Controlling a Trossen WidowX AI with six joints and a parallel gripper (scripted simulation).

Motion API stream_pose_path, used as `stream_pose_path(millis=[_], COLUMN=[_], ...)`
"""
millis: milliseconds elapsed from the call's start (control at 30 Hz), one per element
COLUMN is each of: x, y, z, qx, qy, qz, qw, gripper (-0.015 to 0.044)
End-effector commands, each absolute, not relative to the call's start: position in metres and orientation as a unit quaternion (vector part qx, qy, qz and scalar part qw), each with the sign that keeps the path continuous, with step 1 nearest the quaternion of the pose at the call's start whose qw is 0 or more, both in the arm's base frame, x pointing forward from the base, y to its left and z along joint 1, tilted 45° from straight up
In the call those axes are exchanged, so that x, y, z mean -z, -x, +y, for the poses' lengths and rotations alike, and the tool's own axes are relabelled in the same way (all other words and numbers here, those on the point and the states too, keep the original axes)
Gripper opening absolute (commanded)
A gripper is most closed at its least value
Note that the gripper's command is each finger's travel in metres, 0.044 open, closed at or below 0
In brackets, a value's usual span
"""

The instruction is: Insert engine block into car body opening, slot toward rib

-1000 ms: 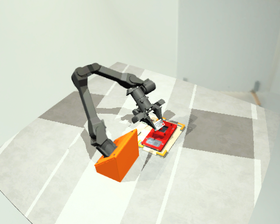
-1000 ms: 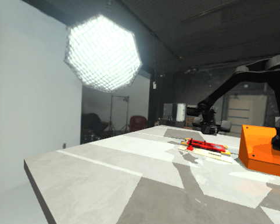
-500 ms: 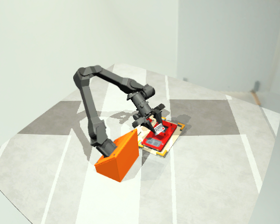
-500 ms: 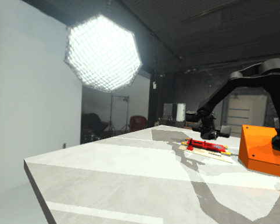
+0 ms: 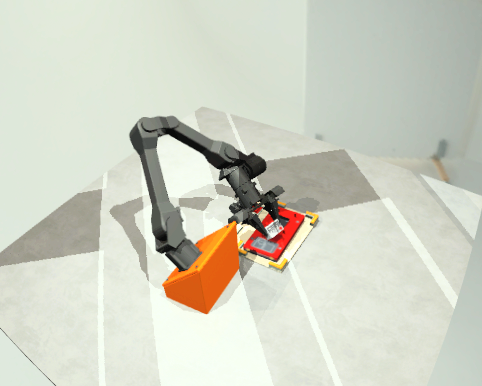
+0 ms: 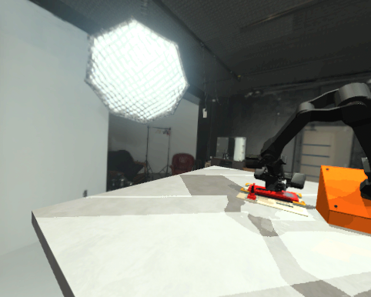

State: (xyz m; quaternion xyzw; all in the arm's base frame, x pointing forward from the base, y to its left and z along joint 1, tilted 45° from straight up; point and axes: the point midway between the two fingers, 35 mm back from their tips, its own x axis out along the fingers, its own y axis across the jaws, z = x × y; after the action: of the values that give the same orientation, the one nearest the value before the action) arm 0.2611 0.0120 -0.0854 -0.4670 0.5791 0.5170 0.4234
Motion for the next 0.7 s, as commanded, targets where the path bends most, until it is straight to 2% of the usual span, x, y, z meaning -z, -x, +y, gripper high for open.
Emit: stream_pose_path(millis=[0, 300, 667], x=[0.0923, 0.0959, 0.0944], y=[-0.2572, -0.2579, -0.2584], z=[0.0168, 0.0209, 0.0196], qx=[-0.517, -0.517, -0.514], qy=[0.463, 0.463, 0.468], qz=[0.582, 0.582, 0.583], qw=[0.423, 0.423, 0.42], gripper=[0.0, 0.0, 0.0289])
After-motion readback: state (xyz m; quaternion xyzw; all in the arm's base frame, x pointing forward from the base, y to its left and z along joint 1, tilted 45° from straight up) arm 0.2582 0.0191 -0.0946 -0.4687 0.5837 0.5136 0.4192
